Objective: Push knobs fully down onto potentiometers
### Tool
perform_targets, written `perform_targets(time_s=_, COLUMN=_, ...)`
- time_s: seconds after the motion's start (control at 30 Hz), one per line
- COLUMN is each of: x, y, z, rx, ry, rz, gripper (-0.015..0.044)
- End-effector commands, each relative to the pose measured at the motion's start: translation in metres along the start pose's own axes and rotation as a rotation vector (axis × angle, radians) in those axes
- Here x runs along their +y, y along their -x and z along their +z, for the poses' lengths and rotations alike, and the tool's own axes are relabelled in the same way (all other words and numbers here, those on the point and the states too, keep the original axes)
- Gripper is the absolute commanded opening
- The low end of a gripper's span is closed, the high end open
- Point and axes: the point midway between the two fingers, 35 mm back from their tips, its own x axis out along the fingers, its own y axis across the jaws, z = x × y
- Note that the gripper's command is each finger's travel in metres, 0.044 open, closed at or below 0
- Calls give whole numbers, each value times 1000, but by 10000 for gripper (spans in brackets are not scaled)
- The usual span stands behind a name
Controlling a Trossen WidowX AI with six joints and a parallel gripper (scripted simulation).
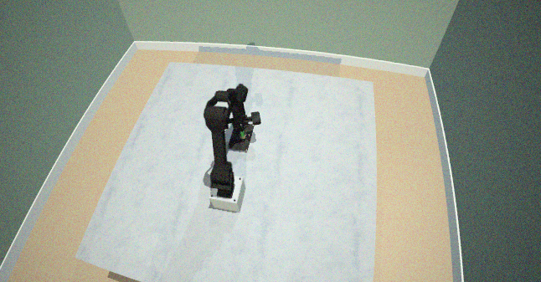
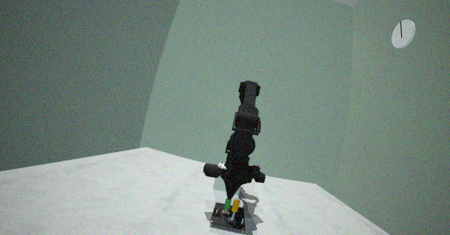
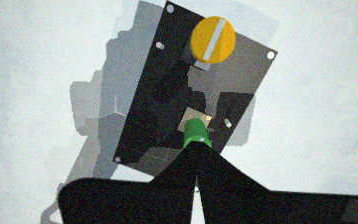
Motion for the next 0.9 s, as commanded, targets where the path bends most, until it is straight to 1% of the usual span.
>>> perform_targets(time_s=0.0, x=-1, y=-3, z=0, rx=2, ry=5, rz=-4, gripper=0)
perform_targets(time_s=0.87, x=-1, y=-7, z=0, rx=2, ry=5, rz=-4, gripper=0)
